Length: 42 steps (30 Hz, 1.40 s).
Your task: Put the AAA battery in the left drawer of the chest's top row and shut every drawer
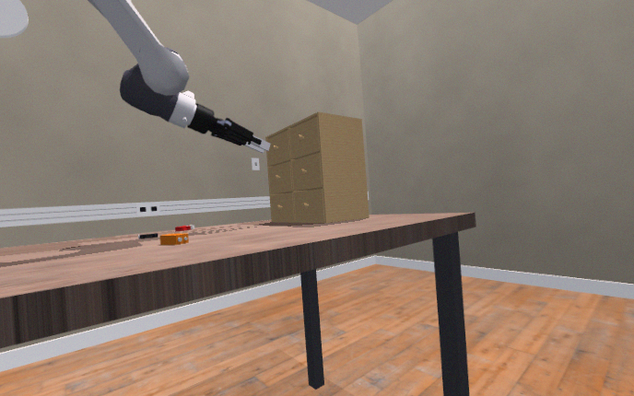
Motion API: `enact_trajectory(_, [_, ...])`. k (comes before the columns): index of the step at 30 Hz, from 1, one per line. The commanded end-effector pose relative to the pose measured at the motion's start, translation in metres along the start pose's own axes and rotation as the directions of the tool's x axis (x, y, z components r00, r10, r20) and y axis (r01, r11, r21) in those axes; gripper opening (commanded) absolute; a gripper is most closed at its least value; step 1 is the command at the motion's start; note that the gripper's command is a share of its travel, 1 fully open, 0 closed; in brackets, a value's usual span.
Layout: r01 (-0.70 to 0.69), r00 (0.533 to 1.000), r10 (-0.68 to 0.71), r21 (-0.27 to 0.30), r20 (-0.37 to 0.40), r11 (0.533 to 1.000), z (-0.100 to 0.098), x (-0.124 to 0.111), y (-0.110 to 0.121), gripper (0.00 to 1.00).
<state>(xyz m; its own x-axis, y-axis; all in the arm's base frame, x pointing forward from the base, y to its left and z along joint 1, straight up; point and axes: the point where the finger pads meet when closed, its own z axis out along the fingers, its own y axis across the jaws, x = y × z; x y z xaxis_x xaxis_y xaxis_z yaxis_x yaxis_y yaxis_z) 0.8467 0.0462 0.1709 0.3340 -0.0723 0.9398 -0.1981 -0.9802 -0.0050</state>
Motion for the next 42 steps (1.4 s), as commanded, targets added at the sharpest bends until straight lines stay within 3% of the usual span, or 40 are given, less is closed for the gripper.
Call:
enact_trajectory(1, [0.007, 1.0, -0.007, 0.0, 0.0, 1.0, 0.001, 0.0, 0.0, 0.28])
enact_trajectory(32, [0.007, 1.0, -0.007, 0.0, 0.0, 1.0, 0.001, 0.0, 0.0, 0.28])
enact_trajectory(42, [0.007, 1.0, -0.007, 0.0, 0.0, 1.0, 0.011, 0.004, 0.0, 0.28])
